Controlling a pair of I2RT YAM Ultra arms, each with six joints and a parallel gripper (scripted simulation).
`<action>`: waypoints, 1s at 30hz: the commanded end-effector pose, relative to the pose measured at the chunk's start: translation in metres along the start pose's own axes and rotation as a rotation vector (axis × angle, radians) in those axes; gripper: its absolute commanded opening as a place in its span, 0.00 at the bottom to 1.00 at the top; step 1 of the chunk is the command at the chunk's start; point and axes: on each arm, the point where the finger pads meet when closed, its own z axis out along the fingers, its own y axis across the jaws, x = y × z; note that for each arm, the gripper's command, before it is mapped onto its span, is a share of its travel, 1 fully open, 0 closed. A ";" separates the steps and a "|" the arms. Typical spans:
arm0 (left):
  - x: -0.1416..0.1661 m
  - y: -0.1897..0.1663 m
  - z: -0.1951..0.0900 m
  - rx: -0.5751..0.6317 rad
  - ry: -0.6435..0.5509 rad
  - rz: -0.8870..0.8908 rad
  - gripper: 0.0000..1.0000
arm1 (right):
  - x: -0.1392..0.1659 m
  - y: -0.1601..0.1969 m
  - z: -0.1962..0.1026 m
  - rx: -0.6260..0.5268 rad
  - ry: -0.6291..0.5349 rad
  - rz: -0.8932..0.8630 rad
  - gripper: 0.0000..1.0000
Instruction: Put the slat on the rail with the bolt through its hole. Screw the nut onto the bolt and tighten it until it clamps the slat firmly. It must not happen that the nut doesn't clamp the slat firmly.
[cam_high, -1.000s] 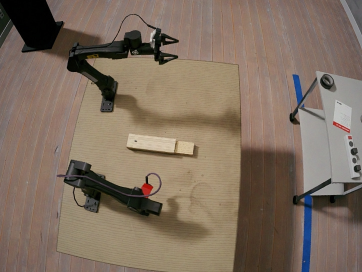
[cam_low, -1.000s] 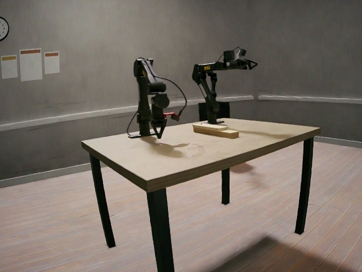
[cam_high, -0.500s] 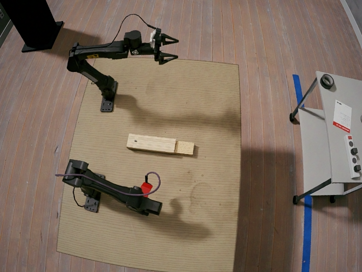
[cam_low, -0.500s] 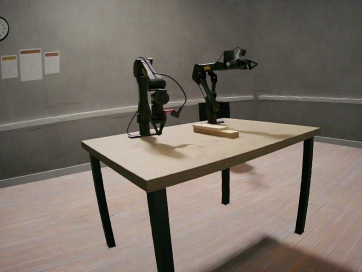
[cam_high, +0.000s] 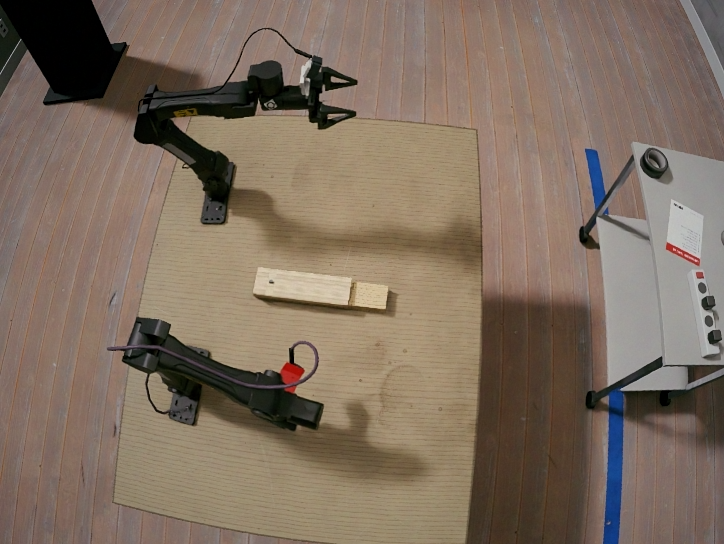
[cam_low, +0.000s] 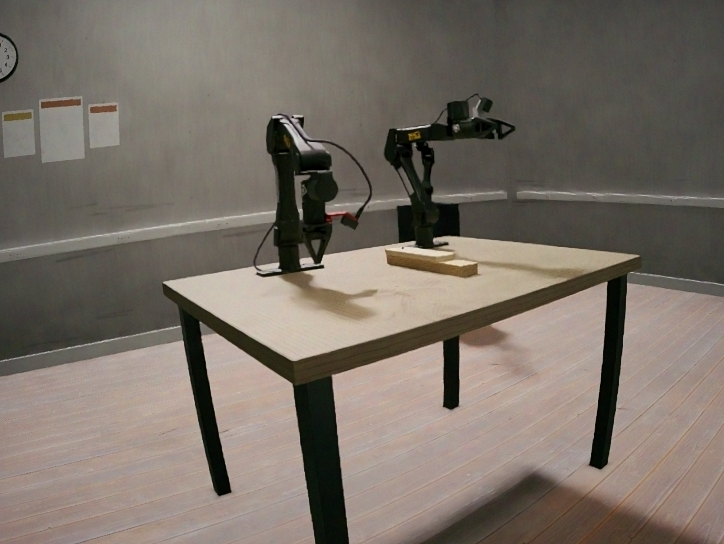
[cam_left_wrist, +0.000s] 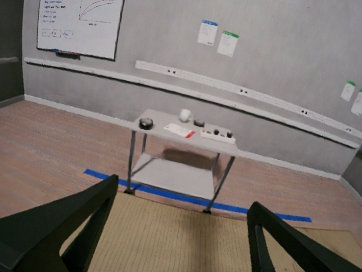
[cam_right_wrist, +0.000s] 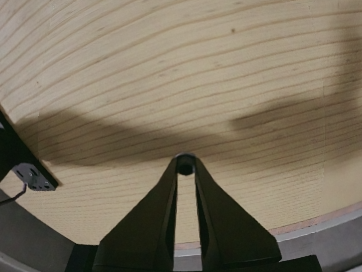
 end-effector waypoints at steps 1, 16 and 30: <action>-0.008 0.001 -0.003 0.003 -0.027 0.002 1.00 | 0.000 -0.003 -0.020 0.034 -0.007 -0.002 0.12; -0.008 0.001 -0.003 0.003 -0.027 0.002 1.00 | 0.001 -0.004 -0.021 0.036 -0.008 -0.002 0.12; -0.008 0.001 -0.003 0.003 -0.027 0.002 1.00 | -0.013 -0.004 -0.020 0.027 -0.007 -0.072 0.12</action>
